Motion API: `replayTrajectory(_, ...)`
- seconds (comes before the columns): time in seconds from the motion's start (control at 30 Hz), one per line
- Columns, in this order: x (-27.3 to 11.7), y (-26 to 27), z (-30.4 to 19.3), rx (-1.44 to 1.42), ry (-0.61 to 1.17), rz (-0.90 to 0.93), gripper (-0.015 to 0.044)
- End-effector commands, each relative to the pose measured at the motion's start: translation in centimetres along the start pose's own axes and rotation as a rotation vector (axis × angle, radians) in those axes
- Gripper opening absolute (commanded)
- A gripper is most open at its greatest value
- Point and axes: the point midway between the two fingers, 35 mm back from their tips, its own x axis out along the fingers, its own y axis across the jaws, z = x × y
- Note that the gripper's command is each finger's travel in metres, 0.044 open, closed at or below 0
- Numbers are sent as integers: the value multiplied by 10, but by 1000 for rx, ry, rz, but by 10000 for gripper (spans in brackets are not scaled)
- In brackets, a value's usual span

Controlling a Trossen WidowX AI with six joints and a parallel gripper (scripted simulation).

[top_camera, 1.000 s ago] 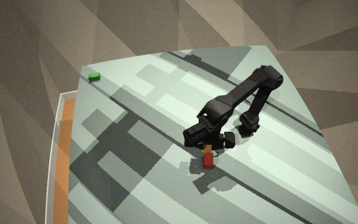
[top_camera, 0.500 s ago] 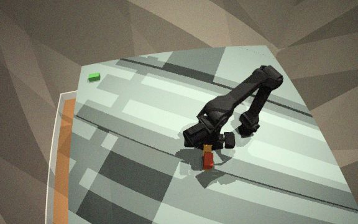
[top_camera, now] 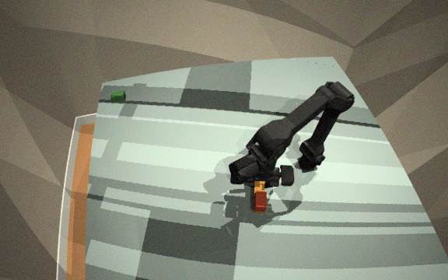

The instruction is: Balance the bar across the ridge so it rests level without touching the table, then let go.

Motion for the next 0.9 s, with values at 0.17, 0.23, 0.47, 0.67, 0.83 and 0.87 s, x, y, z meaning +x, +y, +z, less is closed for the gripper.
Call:
replayTrajectory(0.17,1,0,0,-3,-1,2,0)
replayTrajectory(0.23,1,0,0,-3,0,2,0)
replayTrajectory(0.47,2,0,0,-3,0,2,0)
replayTrajectory(0.67,2,0,0,-3,0,2,0)
replayTrajectory(0.83,3,0,0,-3,0,2,0)
replayTrajectory(0.87,3,0,0,-3,0,2,0)
